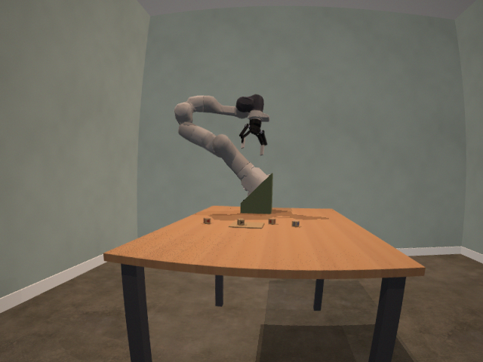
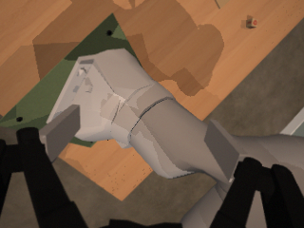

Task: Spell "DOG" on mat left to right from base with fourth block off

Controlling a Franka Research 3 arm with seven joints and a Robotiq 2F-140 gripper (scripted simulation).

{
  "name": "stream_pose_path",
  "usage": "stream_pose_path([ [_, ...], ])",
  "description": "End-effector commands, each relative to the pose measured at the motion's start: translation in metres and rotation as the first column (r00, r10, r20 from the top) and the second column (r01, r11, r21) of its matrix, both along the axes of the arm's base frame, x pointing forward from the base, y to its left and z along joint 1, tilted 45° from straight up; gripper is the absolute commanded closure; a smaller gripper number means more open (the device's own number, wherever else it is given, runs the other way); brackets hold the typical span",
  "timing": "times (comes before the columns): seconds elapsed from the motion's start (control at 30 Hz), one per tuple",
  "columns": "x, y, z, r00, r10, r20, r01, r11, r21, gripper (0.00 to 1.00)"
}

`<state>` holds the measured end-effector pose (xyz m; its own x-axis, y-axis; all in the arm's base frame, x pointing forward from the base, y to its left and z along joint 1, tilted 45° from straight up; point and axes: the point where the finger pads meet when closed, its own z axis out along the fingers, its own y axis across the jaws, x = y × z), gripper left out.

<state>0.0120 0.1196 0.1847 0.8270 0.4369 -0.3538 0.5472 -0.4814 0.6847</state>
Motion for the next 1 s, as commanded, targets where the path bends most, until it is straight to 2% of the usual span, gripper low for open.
stream_pose_path([
  [0.0, 0.0, 0.0, 0.0, 1.0, 0.0, 0.0, 0.0, 1.0, 0.0, 0.0],
  [0.57, 0.0, 0.0, 0.0, 1.0, 0.0, 0.0, 0.0, 1.0, 0.0, 0.0],
  [0.67, 0.005, 0.006, -0.004, 1.0, -0.006, 0.001, 0.006, 1.0, 0.008, 0.0],
  [0.77, 0.025, 0.025, -0.018, 1.0, -0.025, 0.004, 0.025, 0.999, 0.035, 0.0],
  [0.87, 0.063, 0.053, -0.043, 0.999, -0.053, 0.011, 0.052, 0.995, 0.08, 0.0],
  [0.97, 0.094, 0.07, -0.062, 0.997, -0.069, 0.018, 0.067, 0.992, 0.109, 0.0],
])
